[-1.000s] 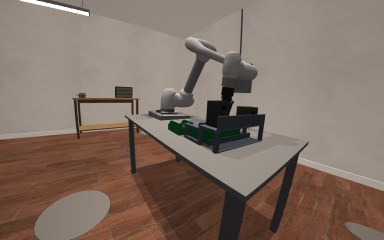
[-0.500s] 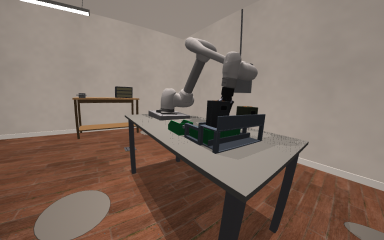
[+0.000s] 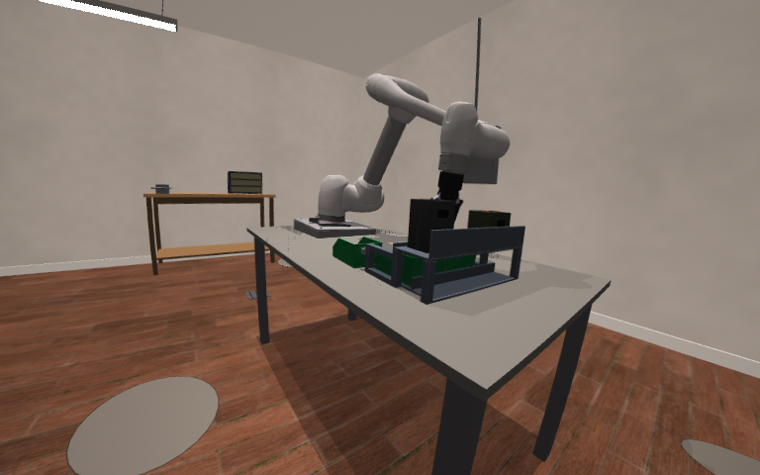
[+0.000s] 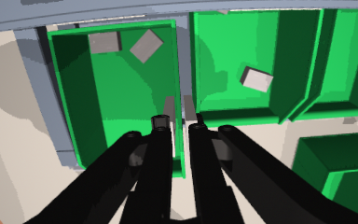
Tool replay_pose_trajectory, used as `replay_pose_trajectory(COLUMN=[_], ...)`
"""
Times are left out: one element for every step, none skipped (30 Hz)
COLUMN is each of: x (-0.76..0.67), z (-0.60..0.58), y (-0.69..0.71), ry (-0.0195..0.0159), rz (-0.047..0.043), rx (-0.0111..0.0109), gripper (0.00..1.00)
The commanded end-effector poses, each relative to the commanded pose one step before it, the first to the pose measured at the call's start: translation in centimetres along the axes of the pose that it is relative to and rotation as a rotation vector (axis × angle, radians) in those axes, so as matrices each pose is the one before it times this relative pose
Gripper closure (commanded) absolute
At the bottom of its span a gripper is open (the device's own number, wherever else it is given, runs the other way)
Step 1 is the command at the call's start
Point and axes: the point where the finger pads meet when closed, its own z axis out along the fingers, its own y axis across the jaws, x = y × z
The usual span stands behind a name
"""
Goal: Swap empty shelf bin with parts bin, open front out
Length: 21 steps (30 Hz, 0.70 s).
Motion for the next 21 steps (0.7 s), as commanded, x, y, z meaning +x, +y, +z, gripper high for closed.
replay_pose_trajectory(x=[-0.020, -0.007, -0.007, -0.008, 0.000, 0.000, -0.009, -0.009, -0.010, -0.011, -0.011, -0.012, -0.013, -0.014, -0.014, -0.015, -0.016, -0.016, -0.017, -0.018, -0.019], z=[-0.160, -0.050, -0.055, -0.061, 0.000, 0.000, -0.066, -0.073, -0.079, -0.085, -0.090, -0.096, -0.102, -0.109, -0.114, -0.120, -0.125, -0.132, -0.137, -0.142, -0.146], y=[-0.003, 0.000, 0.000, 0.000, 0.000, 0.000, 0.000, 0.000, 0.000, 0.000, 0.000, 0.000, 0.000, 0.000, 0.000, 0.000, 0.000, 0.000, 0.000, 0.000, 0.000], ry=[0.00016, 0.00000, 0.00000, 0.00000, 0.00000, 0.00000, 0.00000, 0.00000, 0.00000, 0.00000, 0.00000, 0.00000, 0.00000, 0.00000, 0.00000, 0.00000, 0.00000, 0.00000, 0.00000, 0.00000, 0.00000], rz=[-0.00004, 0.00000, 0.00000, 0.00000, 0.00000, 0.00000, 0.00000, 0.00000, 0.00000, 0.00000, 0.00000, 0.00000, 0.00000, 0.00000, 0.00000, 0.00000, 0.00000, 0.00000, 0.00000, 0.00000, 0.00000], rx=[0.00019, 0.00000, 0.00000, 0.00000, 0.00000, 0.00000, 0.00000, 0.00000, 0.00000, 0.00000, 0.00000, 0.00000, 0.00000, 0.00000, 0.00000, 0.00000, 0.00000, 0.00000, 0.00000, 0.00000, 0.00000], gripper=[0.85, 0.85, 0.85, 0.85, 0.85, 0.85, 0.85, 0.85, 0.85, 0.85, 0.85, 0.85, 0.85, 0.85, 0.85, 0.85, 0.85, 0.85, 0.85, 0.85, 0.85])
